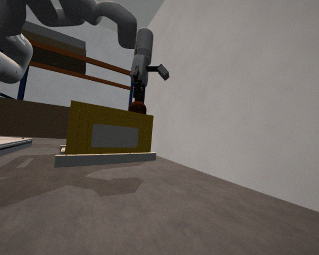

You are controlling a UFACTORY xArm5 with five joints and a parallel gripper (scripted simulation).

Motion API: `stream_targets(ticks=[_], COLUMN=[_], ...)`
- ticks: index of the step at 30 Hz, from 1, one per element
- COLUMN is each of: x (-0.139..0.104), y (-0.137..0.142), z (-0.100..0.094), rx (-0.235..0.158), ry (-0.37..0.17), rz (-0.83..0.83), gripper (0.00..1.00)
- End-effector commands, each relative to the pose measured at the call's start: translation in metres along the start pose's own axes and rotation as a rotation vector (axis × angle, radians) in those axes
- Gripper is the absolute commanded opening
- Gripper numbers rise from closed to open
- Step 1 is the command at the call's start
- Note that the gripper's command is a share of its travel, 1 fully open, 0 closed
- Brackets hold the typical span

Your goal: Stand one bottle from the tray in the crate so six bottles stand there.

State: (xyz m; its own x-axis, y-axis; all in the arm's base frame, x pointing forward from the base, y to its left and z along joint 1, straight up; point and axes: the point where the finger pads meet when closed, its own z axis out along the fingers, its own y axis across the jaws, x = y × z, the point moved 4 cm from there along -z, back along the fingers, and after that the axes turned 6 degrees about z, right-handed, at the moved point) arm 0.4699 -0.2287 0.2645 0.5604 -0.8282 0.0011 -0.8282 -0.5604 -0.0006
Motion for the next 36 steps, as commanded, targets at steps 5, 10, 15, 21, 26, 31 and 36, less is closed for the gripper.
stream_targets(ticks=[5,10,15,21,26,31,36], x=[0.001,0.001,0.001,0.001,0.001,0.001,0.001], y=[0.0,0.0,0.0,0.0,-0.001,-0.001,-0.001], z=[-0.002,-0.002,0.0,0.002,0.006,0.011,0.016], rx=[0.002,0.002,0.002,0.002,0.002,0.002,0.002], ry=[0.004,0.004,0.004,0.004,0.004,0.004,0.004], rz=[0.0,0.0,0.0,0.0,0.0,0.0,0.0], gripper=[0.0,0.0,0.0,0.0,0.0,0.0,0.0])
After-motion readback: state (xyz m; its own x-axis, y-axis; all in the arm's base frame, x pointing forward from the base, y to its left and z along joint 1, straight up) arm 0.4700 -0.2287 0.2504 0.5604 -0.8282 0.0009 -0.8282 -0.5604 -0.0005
